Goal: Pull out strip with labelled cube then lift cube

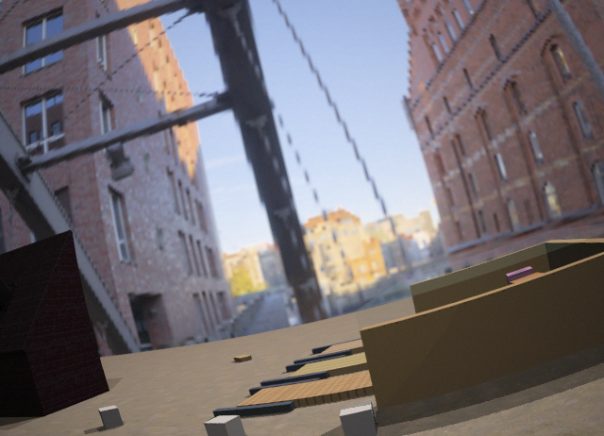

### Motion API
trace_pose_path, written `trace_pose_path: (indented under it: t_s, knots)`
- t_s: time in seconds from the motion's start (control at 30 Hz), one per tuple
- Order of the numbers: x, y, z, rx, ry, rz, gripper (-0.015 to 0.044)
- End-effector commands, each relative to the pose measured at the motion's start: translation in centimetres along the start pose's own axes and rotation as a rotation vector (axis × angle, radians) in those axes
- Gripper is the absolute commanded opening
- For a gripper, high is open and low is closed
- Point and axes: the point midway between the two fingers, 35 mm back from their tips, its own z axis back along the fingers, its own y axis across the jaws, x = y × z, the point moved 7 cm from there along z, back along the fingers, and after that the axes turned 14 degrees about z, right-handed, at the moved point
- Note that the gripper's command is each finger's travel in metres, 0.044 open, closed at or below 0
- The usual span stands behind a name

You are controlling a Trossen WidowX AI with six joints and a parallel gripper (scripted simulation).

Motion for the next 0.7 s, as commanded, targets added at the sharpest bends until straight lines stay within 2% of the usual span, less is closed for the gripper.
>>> trace_pose_path:
  t_s: [0.0,0.1,0.37,0.67]
  knots:
    - [-0.1,0.1,0.0,0.006,0.001,0.0,0.04]
    - [-1.3,0.9,-0.5,0.074,0.01,-0.017,0.04]
    - [-7.9,2.0,-4.4,0.145,0.029,-0.168,0.04]
    - [-15.4,8.8,-7.7,0.258,0.12,-0.275,0.04]
